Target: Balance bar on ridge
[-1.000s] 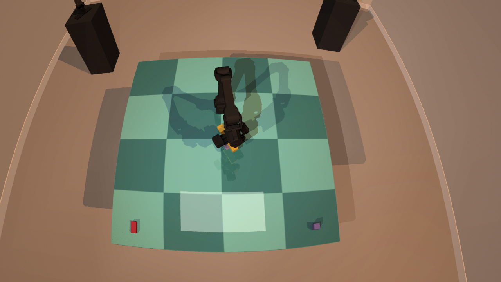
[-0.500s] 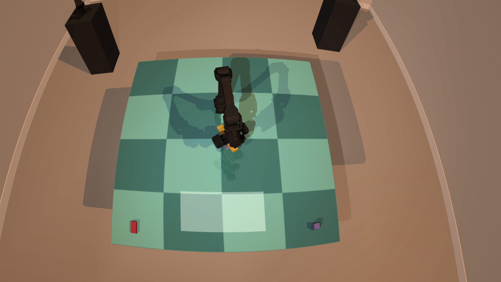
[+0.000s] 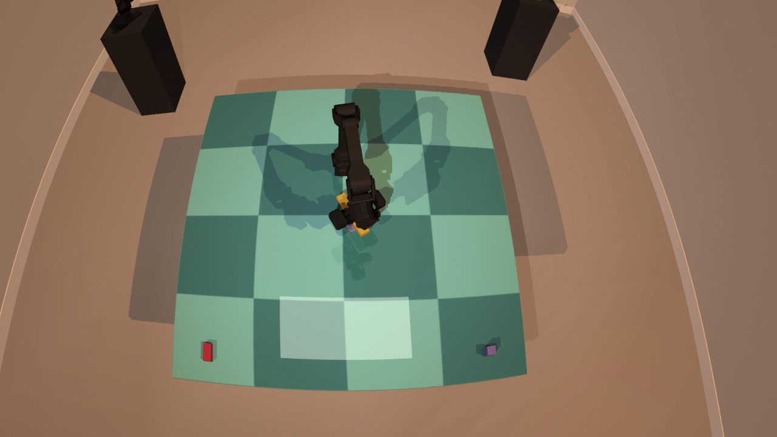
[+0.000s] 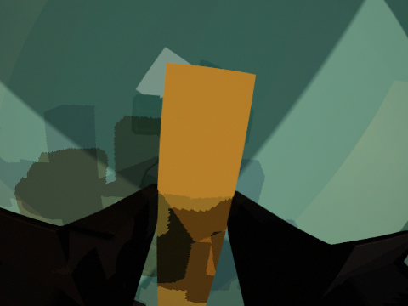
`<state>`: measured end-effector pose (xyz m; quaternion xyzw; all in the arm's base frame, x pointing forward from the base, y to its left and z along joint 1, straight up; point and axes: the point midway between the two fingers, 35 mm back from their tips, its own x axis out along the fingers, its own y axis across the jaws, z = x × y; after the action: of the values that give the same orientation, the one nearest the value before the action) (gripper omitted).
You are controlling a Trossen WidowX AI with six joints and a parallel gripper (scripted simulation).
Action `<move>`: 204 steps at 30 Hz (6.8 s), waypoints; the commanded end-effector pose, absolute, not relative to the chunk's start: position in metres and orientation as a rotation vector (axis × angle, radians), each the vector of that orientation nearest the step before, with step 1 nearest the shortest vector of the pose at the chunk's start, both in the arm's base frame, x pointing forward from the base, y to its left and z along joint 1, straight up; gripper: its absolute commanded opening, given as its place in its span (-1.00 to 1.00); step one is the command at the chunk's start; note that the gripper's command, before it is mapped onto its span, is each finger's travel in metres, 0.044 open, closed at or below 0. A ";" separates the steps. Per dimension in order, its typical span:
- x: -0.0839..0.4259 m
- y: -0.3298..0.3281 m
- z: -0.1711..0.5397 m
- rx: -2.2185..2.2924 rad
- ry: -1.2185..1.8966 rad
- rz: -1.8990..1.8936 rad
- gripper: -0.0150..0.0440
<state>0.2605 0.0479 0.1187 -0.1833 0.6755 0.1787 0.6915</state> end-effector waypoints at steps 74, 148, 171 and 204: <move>0.261 0.048 0.112 -0.404 1.509 0.401 -0.49; 0.261 0.048 0.111 -0.407 1.506 0.401 -0.49; 0.261 0.048 0.111 -0.407 1.506 0.401 0.07; 0.261 0.048 0.111 -0.407 1.506 0.401 0.14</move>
<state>0.2610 0.0483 0.1113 -0.1821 0.6741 0.1795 0.6930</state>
